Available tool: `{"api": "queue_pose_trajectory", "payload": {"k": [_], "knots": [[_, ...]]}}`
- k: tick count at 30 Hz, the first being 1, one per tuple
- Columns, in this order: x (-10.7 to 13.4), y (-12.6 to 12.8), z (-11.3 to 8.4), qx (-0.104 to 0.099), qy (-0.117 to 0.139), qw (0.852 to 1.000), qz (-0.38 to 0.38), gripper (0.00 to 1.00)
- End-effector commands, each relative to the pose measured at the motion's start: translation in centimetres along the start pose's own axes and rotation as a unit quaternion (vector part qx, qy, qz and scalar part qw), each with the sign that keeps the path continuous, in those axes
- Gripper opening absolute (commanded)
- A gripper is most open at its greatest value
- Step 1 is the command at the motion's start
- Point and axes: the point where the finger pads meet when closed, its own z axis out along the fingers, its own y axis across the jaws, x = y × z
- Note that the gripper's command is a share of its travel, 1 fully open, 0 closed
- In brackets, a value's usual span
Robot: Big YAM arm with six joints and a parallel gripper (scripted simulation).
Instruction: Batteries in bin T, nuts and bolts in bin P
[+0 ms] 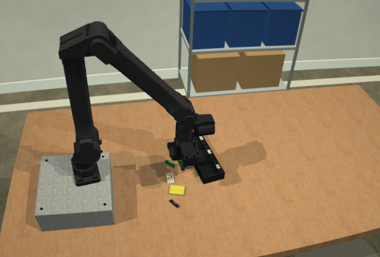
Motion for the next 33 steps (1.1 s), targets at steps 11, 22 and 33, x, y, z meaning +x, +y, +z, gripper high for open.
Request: {"api": "queue_pose_trajectory", "payload": {"k": [11,22,33], "knots": [[0.07,2.03,-1.51,-0.025,0.002,1.0,0.002,0.0],[0.07,1.99,-1.48,-0.025,0.002,1.0,0.002,0.0],[0.07,1.95,-1.46,-0.025,0.002,1.0,0.002,0.0]]}}
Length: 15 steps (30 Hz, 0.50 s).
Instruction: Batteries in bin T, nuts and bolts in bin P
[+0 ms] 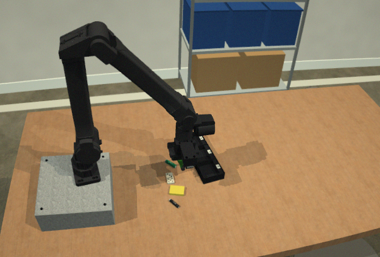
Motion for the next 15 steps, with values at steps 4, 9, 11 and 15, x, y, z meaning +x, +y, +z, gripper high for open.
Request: {"api": "queue_pose_trajectory", "payload": {"k": [4,9,11,15], "knots": [[0.1,1.9,-1.4,-0.025,0.002,1.0,0.002,0.0],[0.2,0.6,0.3,-0.012,0.001,1.0,0.003,0.0],[0.1,0.6,0.3,-0.013,0.001,1.0,0.004,0.0],[0.1,0.7,-0.1,-0.019,0.001,1.0,0.004,0.0]]}}
